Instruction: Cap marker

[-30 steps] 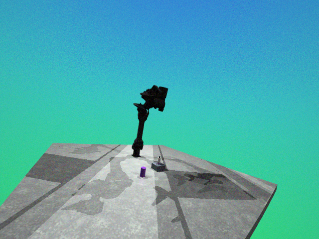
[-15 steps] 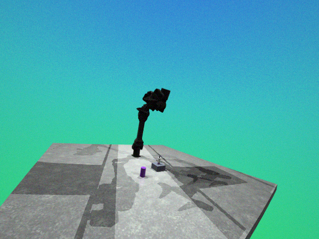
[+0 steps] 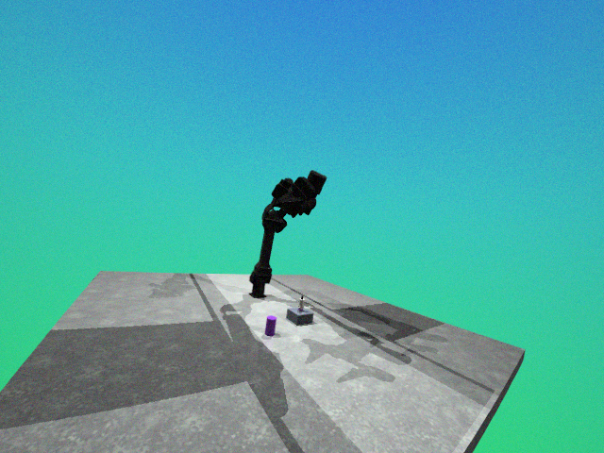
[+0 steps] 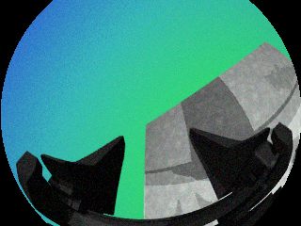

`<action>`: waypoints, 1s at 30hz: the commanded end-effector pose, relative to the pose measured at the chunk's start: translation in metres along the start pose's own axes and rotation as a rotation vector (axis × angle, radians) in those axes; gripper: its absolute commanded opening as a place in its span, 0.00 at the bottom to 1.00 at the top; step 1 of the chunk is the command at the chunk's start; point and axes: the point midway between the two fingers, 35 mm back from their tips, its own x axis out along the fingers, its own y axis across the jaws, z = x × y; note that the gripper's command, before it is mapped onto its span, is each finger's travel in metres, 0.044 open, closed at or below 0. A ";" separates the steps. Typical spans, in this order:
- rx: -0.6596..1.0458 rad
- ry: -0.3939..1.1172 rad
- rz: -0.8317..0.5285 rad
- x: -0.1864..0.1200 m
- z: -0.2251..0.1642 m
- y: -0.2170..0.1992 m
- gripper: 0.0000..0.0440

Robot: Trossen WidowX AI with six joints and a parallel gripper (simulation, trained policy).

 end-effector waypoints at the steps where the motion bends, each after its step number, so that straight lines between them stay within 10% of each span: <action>1: -0.006 0.036 -0.017 0.002 -0.011 -0.003 0.74; 30: -0.031 0.269 -0.197 0.007 -0.071 -0.041 0.74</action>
